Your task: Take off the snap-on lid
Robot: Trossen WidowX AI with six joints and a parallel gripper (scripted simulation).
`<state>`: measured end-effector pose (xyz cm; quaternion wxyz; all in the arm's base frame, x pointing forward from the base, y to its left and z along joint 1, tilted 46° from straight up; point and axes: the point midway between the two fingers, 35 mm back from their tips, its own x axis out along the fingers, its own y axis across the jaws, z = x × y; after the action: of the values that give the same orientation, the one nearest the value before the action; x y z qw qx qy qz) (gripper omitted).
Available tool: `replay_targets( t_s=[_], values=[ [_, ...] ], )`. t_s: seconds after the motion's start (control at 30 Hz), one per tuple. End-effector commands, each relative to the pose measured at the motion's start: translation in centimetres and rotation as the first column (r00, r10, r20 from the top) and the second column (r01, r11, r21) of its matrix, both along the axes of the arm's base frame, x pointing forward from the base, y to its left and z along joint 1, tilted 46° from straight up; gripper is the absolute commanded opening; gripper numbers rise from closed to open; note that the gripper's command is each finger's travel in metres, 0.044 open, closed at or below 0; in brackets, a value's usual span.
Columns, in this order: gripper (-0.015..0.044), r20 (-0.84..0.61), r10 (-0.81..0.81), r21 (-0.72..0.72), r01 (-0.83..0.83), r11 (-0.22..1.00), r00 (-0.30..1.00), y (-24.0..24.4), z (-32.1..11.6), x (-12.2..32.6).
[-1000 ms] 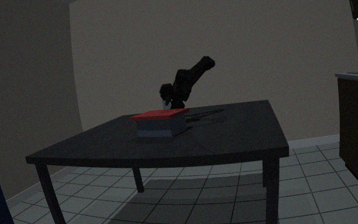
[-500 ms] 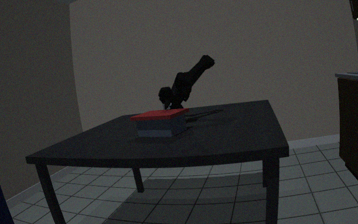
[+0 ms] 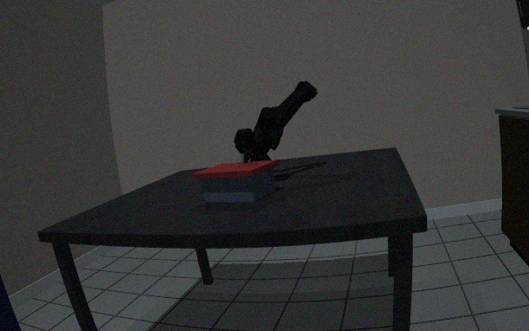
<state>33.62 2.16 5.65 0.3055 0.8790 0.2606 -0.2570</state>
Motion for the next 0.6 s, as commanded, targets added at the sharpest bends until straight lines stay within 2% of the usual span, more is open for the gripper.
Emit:
replay_targets(
  t_s=[0.0, 0.57],
  values=[
    [0.0000, 0.002, -0.004, -0.001, 0.004, 1.000, 1.000, -0.03, 0.06, 0.13],
    [0.0000, 0.000, 0.000, 0.000, 0.000, 1.000, 1.000, -0.24, 0.29, -0.01]
  ],
)
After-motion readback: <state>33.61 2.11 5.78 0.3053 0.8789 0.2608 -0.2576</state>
